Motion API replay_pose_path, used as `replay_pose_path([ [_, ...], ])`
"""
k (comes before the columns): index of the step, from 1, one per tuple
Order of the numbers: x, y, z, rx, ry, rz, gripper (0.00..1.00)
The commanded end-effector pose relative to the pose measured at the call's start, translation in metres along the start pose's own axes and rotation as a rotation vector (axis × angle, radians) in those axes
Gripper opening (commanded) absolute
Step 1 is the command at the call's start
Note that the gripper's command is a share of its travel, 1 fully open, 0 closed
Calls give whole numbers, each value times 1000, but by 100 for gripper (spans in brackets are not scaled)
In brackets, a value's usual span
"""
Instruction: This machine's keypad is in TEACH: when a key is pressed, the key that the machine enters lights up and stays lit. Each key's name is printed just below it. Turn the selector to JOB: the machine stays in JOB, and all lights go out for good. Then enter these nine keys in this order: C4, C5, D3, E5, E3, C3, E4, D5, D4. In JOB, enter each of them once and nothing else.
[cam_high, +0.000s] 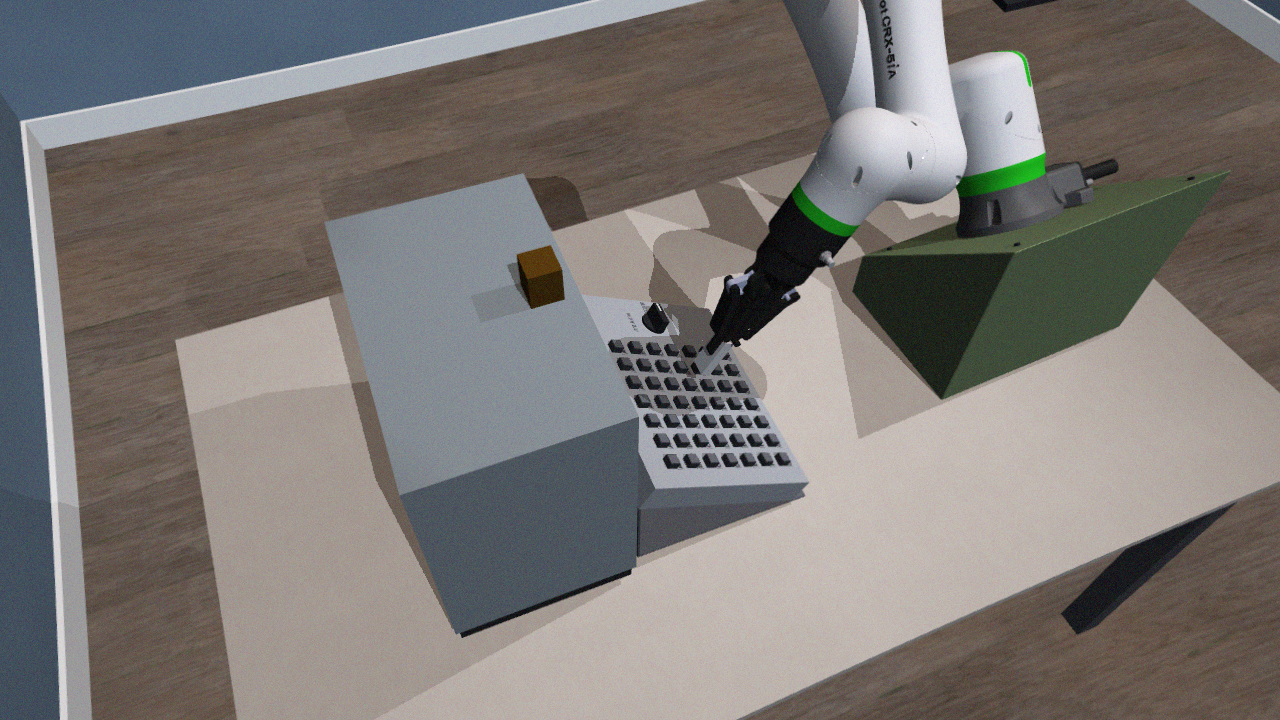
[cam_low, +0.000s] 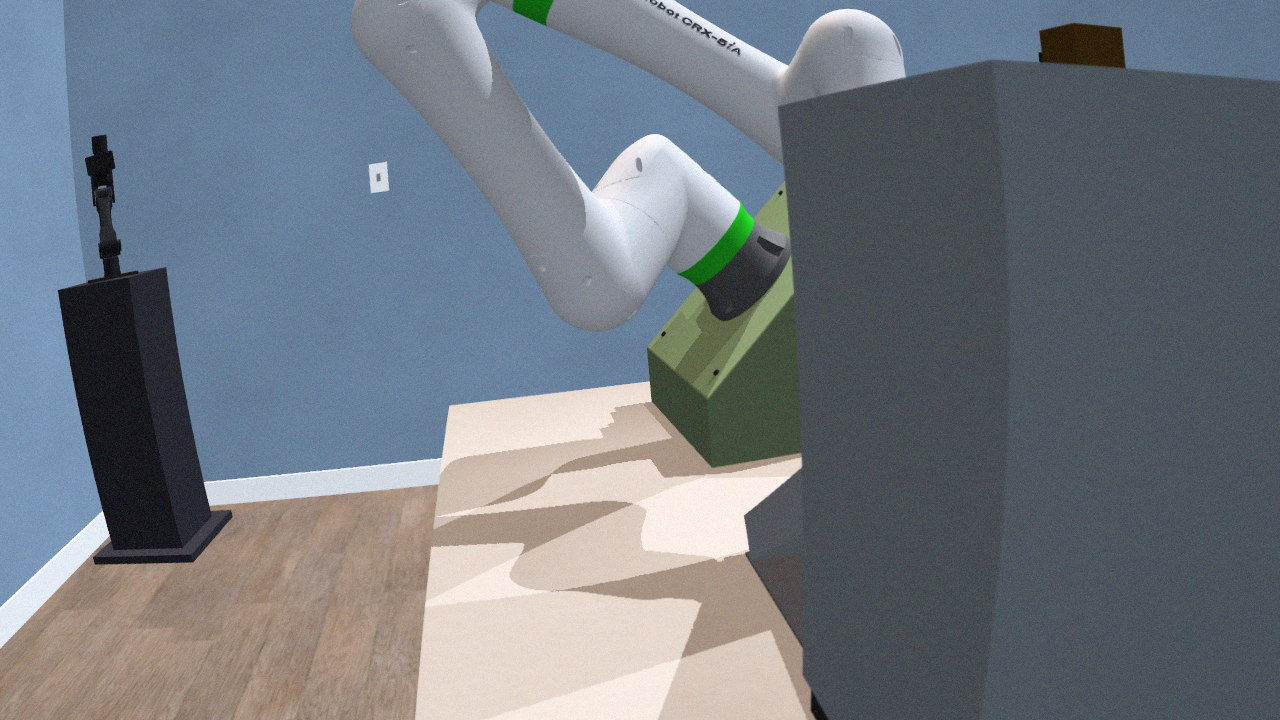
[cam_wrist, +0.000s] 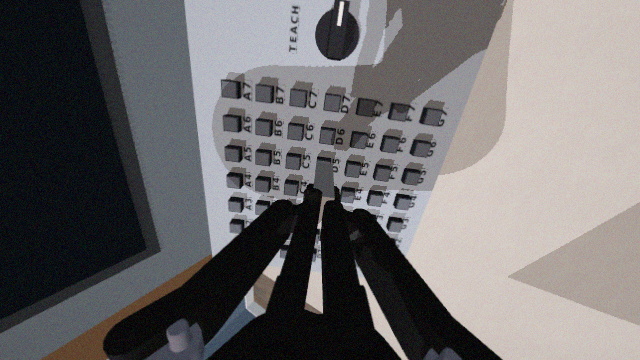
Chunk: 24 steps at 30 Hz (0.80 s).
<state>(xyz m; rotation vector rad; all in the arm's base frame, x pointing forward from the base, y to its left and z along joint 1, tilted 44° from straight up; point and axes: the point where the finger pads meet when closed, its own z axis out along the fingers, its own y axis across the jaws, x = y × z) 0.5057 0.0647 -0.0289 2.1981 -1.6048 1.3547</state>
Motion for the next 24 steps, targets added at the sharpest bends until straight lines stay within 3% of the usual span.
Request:
replay_pose_path([
  [1, 5, 0, 0, 0, 0, 0, 0],
  [9, 31, 0, 0, 0, 0, 0, 0],
  [24, 32, 0, 9, 0, 0, 0, 0],
])
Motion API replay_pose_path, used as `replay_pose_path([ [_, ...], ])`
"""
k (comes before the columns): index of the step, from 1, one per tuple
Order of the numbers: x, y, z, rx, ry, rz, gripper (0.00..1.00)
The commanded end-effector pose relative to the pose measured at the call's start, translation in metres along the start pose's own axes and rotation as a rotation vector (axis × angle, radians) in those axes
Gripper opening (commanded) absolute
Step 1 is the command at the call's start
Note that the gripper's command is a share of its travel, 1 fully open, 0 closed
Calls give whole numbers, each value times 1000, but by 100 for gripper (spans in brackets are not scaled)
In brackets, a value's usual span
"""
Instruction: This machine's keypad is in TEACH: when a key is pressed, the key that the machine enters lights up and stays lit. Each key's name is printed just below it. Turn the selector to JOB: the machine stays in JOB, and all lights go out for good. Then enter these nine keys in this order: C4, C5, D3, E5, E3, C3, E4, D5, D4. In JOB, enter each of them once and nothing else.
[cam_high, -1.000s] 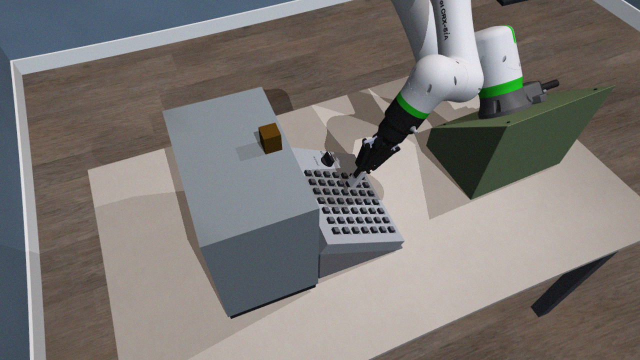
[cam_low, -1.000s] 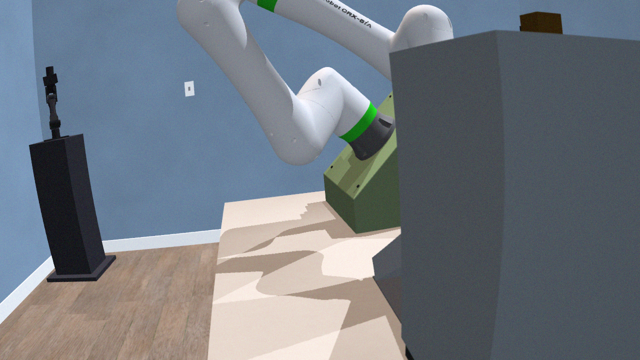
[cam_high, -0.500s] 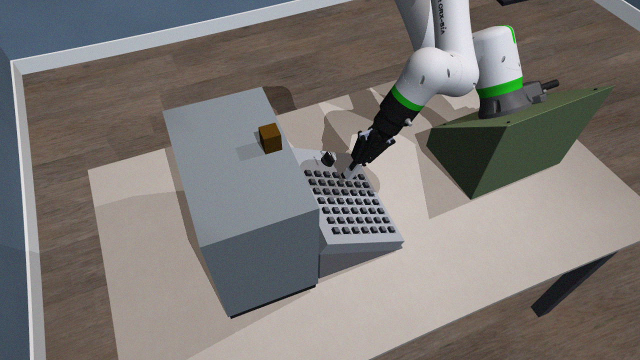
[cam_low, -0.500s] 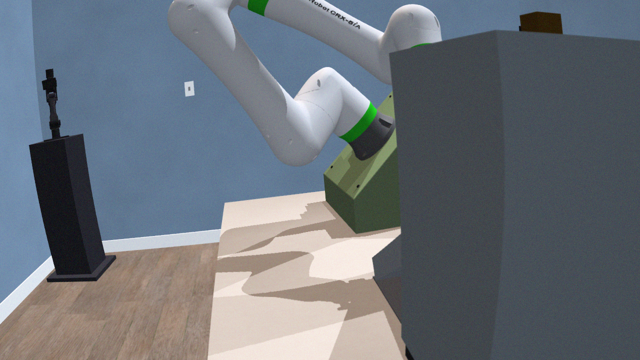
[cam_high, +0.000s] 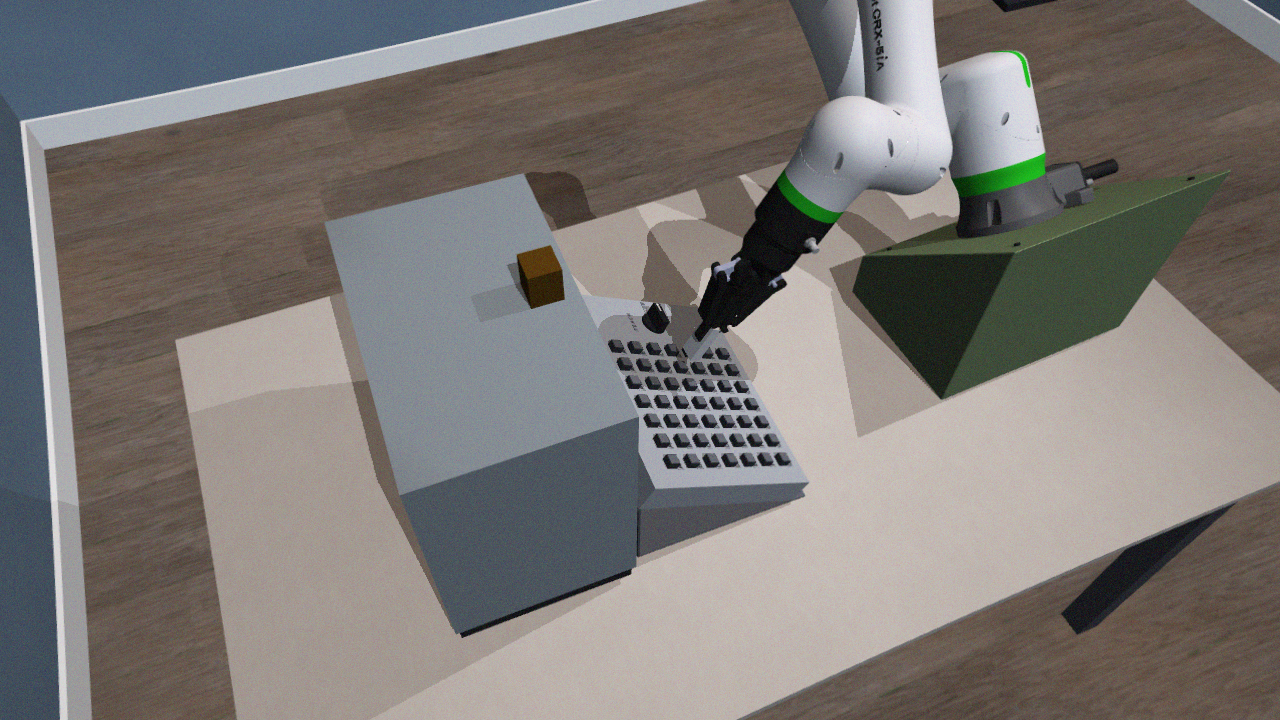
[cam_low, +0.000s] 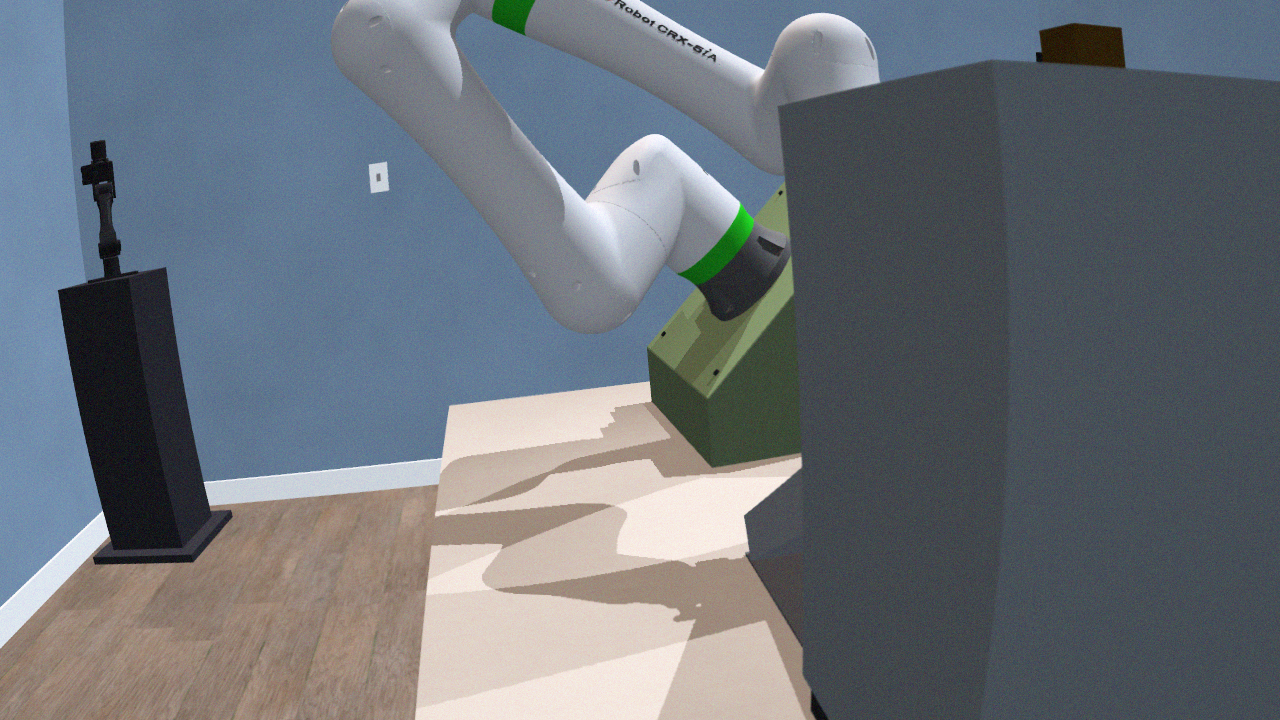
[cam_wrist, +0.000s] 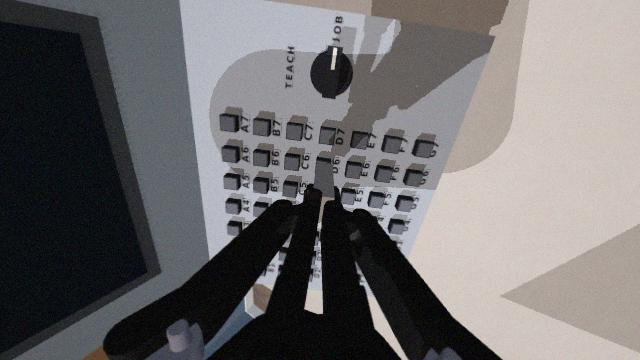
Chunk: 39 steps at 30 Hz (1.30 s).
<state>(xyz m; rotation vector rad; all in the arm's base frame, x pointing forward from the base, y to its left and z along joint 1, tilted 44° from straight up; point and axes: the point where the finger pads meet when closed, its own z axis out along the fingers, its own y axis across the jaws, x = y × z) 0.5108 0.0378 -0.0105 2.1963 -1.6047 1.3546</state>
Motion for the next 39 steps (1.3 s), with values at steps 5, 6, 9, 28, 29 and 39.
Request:
replay_pose_path([
  [5, 0, -1, 11, 1, -1, 0, 0],
  [6, 0, -1, 12, 1, -1, 0, 0],
  [9, 0, -1, 13, 1, -1, 0, 0],
  [28, 0, -1, 15, 1, -1, 0, 0],
  [29, 0, -1, 15, 1, -1, 0, 0],
  [39, 0, -1, 16, 1, -1, 0, 0],
])
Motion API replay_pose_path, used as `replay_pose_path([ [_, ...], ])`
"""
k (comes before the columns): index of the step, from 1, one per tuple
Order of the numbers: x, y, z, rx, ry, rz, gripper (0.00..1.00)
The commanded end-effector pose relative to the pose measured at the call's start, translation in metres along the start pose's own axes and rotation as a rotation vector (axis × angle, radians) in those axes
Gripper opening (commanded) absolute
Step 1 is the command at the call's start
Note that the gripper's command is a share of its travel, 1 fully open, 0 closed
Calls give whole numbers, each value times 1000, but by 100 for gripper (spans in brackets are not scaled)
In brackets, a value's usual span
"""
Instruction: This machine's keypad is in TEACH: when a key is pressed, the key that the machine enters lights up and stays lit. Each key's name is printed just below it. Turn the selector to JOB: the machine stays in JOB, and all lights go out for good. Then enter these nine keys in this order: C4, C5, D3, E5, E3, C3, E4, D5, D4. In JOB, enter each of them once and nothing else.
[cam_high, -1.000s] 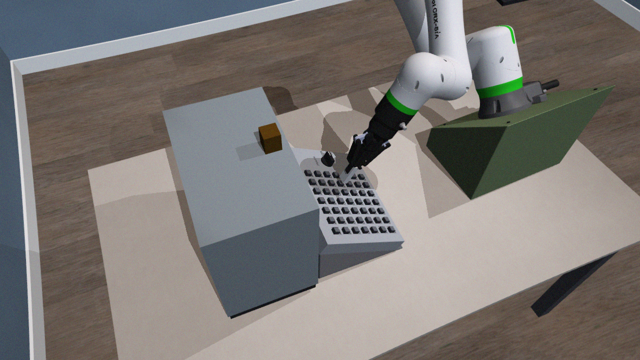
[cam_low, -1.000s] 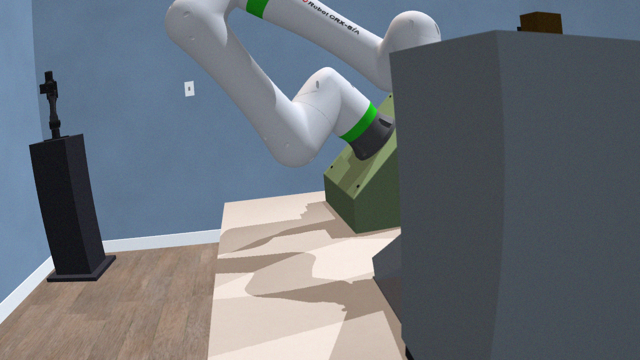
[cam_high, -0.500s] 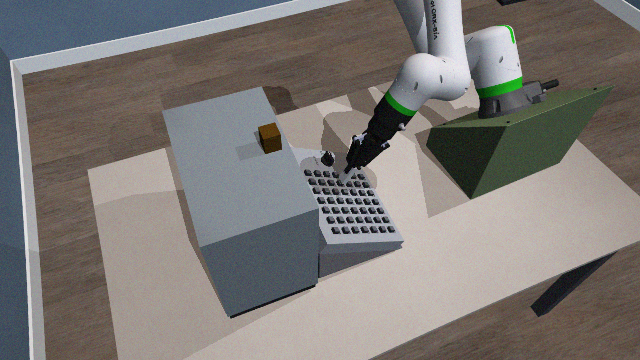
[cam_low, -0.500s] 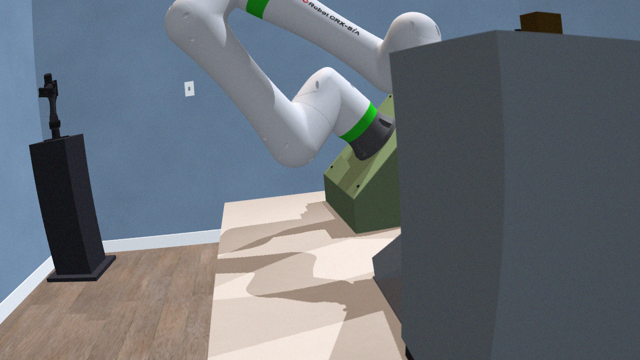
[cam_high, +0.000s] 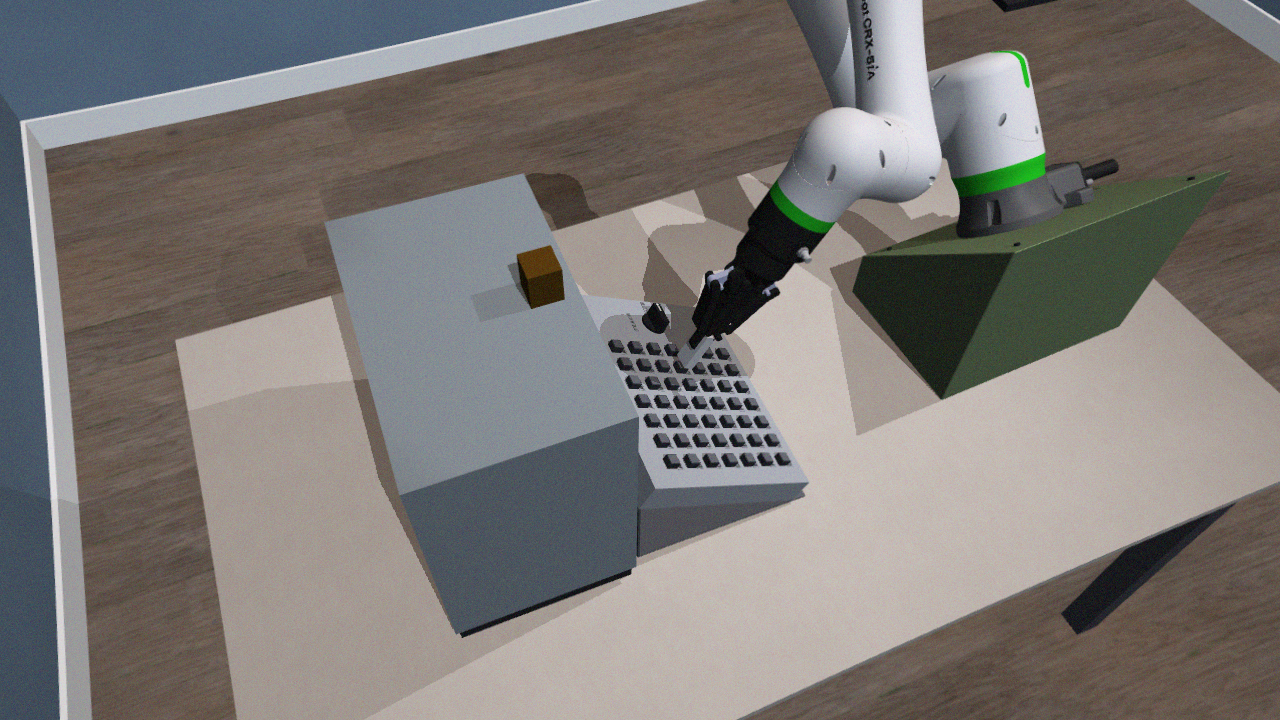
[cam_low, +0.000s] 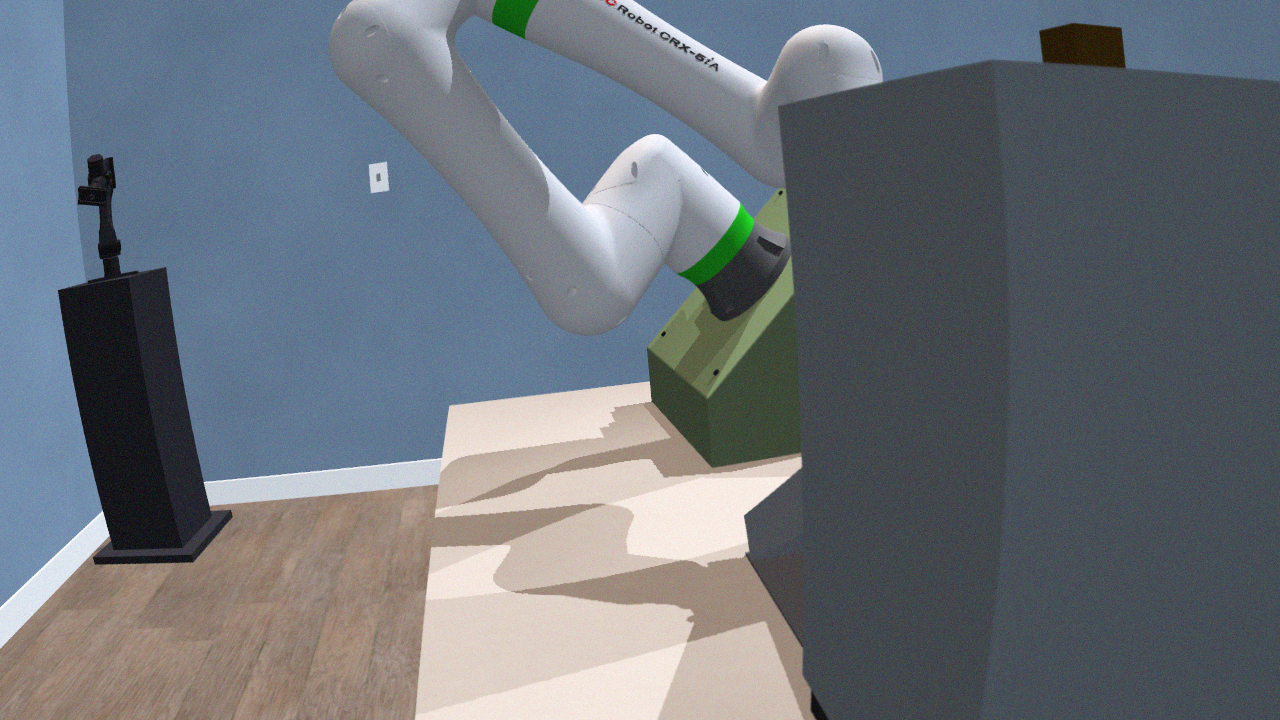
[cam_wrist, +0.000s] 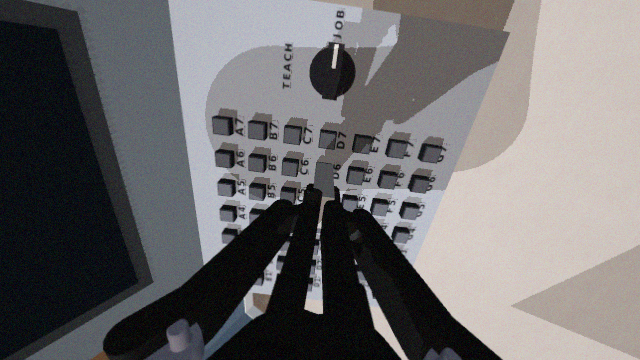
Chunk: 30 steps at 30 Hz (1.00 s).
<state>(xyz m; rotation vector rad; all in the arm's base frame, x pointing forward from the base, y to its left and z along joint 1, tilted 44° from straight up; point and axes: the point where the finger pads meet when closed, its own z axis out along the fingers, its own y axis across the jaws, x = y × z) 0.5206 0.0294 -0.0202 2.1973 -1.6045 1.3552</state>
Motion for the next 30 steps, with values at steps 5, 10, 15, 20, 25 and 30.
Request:
replay_pose_path([
  [5, 0, 0, 1, 1, 0, 0, 0],
  [10, 0, 0, 4, 0, 0, 0, 0],
  [15, 0, 0, 7, 0, 0, 0, 0],
  [20, 0, 0, 9, 0, 0, 0, 0],
  [25, 0, 0, 11, 0, 0, 0, 0],
  [30, 0, 0, 13, 0, 0, 0, 0],
])
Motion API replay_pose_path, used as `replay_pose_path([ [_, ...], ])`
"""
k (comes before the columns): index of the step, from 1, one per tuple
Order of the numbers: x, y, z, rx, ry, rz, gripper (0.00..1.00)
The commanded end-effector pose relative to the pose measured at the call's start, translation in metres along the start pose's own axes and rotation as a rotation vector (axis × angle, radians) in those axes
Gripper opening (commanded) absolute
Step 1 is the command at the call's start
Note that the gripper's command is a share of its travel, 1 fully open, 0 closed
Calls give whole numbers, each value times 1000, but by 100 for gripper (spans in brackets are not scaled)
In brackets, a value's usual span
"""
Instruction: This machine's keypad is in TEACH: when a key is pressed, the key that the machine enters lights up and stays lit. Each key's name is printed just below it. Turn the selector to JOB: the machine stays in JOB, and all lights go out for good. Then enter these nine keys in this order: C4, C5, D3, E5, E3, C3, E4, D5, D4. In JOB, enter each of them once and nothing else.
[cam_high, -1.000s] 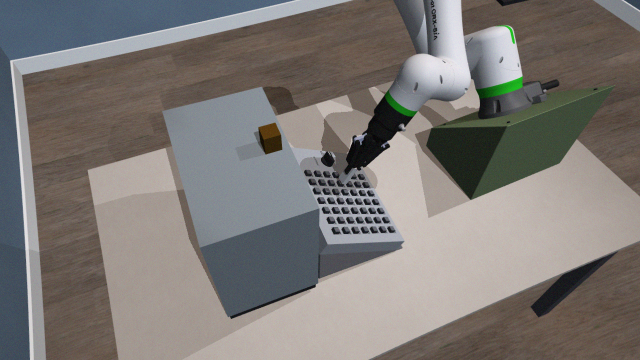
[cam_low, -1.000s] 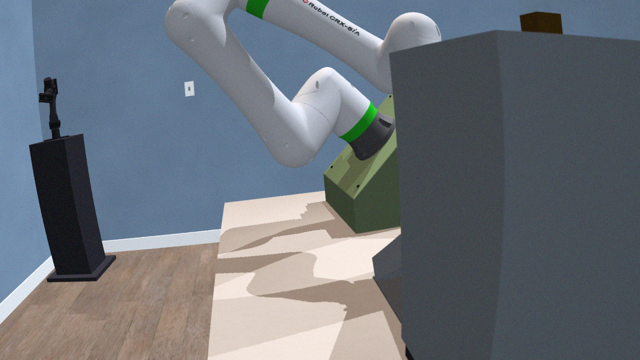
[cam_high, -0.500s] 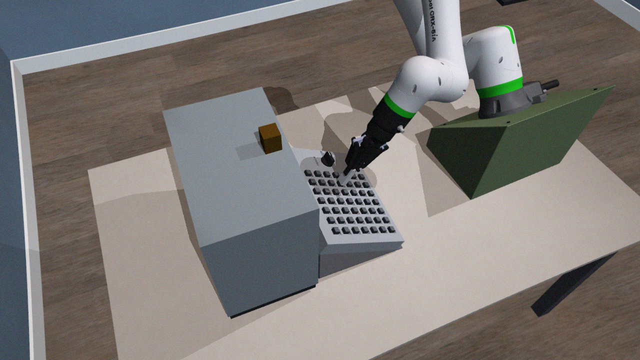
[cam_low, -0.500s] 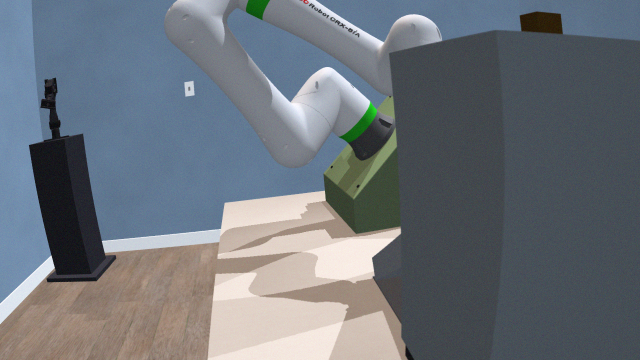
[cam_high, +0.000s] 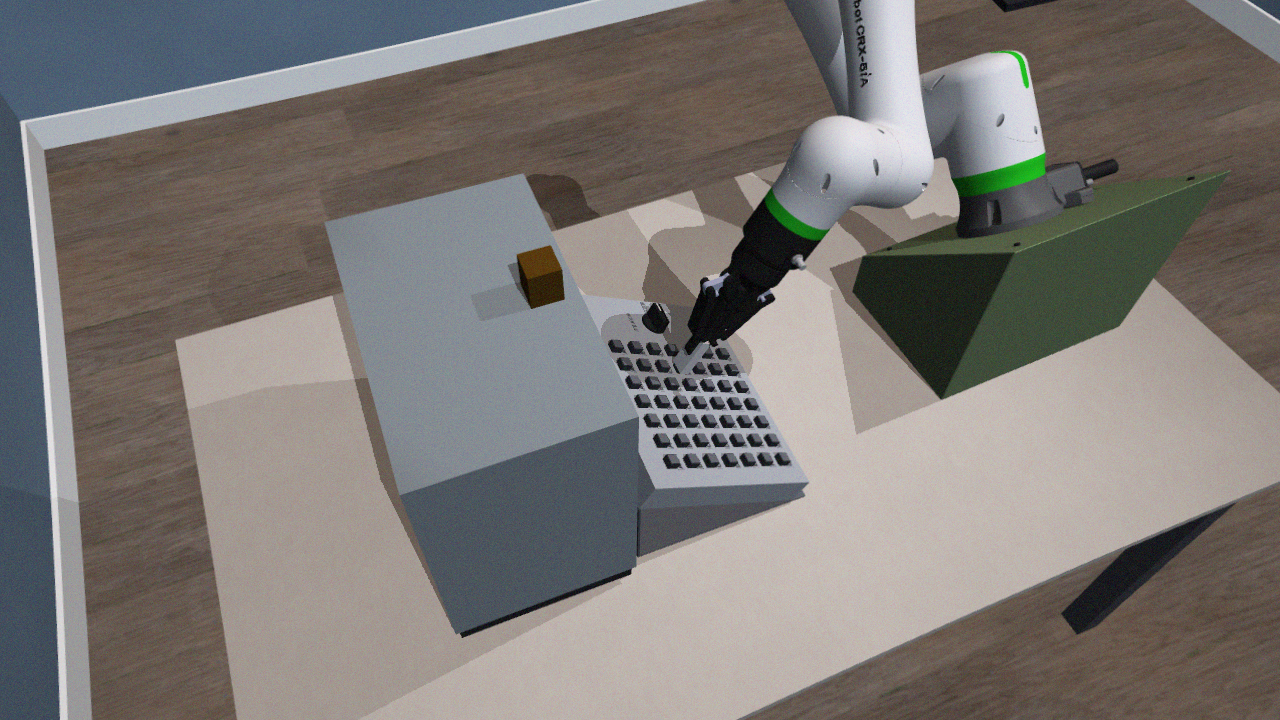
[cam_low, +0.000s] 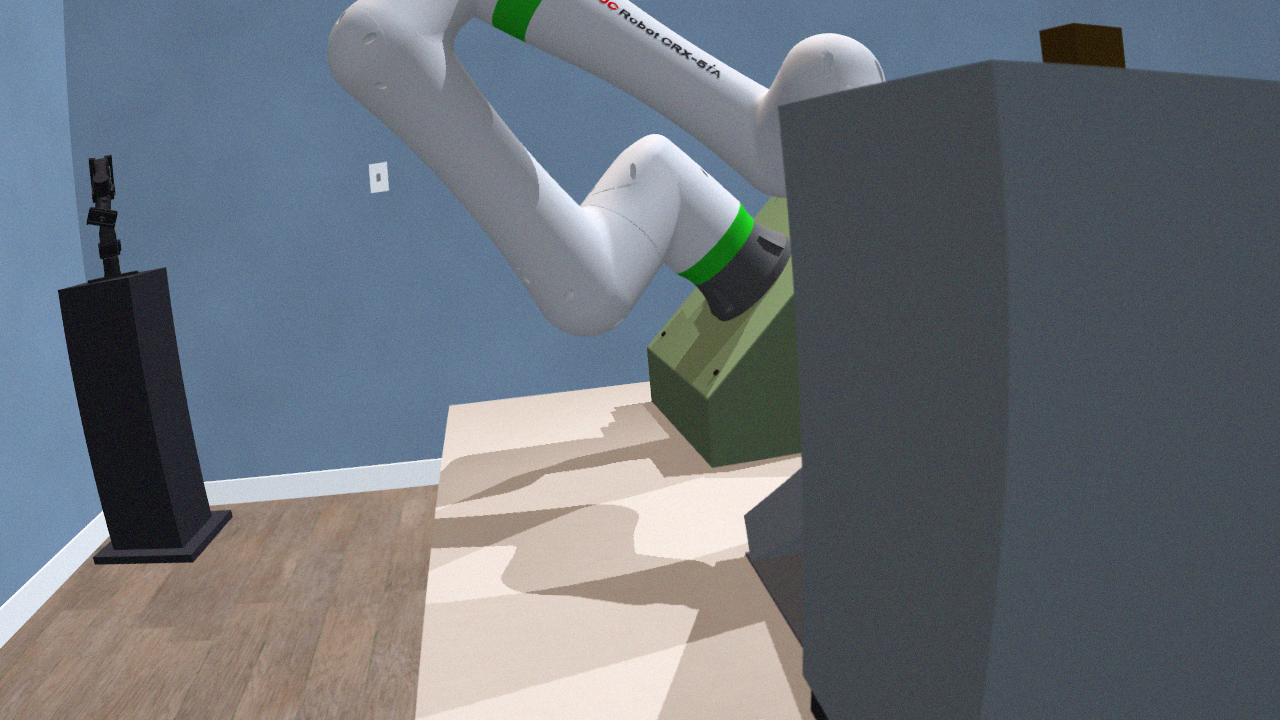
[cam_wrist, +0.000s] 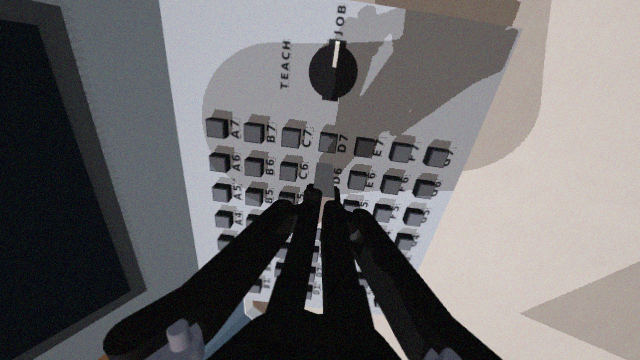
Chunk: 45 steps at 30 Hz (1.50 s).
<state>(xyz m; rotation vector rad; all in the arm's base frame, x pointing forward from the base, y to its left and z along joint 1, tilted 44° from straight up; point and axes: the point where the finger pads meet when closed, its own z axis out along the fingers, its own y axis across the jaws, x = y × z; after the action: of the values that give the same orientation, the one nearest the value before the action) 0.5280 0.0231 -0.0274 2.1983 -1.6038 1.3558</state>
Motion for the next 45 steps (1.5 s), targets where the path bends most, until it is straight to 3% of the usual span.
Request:
replay_pose_path([
  [1, 0, 0, 1, 0, 0, 0, 0],
  [45, 0, 0, -6, 0, 0, 0, 0],
])
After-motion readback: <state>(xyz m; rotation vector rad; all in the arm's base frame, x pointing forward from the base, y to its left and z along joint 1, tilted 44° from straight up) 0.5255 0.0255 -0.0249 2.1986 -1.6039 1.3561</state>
